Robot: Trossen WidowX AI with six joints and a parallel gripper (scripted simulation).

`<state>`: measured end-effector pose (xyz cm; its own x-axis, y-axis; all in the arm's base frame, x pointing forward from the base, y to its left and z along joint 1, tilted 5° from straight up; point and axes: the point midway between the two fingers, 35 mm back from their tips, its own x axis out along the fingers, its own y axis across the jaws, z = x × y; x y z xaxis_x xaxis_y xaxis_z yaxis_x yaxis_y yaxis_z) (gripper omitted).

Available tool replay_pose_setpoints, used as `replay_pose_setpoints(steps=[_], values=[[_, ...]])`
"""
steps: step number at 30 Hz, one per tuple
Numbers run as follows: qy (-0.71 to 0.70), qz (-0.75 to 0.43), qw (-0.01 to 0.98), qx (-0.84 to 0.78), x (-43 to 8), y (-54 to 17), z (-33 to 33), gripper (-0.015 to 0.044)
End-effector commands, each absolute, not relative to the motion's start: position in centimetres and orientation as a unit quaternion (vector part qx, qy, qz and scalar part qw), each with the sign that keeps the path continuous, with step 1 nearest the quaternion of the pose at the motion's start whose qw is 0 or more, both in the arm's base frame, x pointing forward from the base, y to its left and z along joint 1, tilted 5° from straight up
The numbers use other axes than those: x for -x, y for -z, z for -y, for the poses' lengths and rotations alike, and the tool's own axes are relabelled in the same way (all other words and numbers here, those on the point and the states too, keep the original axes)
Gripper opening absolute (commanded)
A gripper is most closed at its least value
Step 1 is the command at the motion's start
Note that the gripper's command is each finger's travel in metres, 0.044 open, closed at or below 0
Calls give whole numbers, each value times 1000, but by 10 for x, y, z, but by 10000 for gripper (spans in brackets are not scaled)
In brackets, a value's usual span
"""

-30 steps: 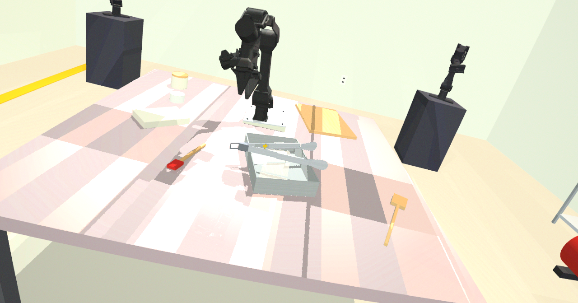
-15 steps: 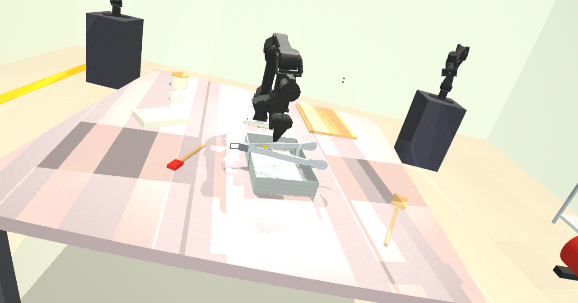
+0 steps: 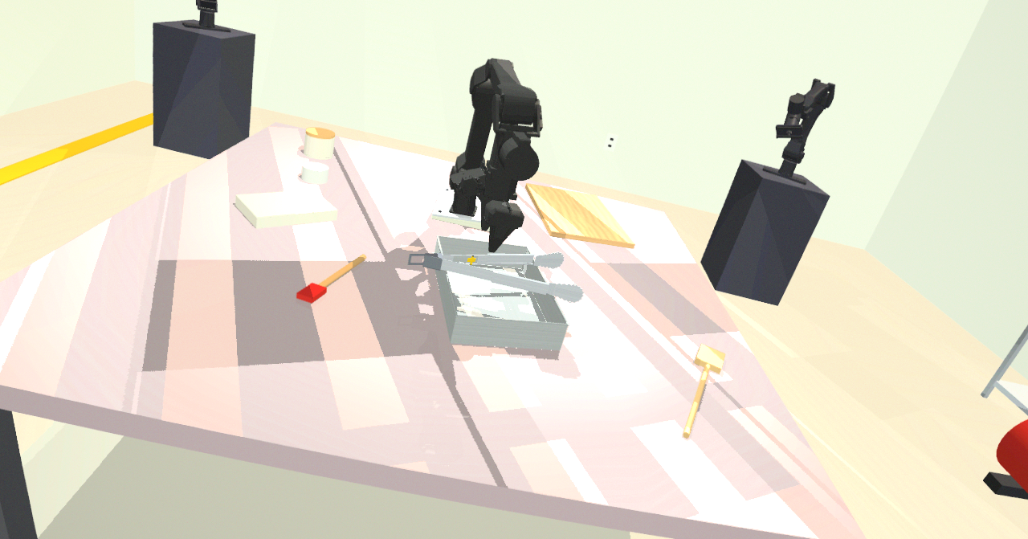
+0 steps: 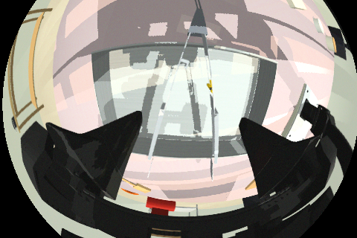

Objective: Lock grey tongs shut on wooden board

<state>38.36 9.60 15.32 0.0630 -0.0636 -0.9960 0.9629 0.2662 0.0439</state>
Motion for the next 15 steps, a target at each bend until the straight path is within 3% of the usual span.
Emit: replay_pose_setpoints(steps=[1, 15], values=[[435, -529, 593, -423, -385, -147, -95, 440], [435, -529, 594, -423, -388, -124, -94, 440]])
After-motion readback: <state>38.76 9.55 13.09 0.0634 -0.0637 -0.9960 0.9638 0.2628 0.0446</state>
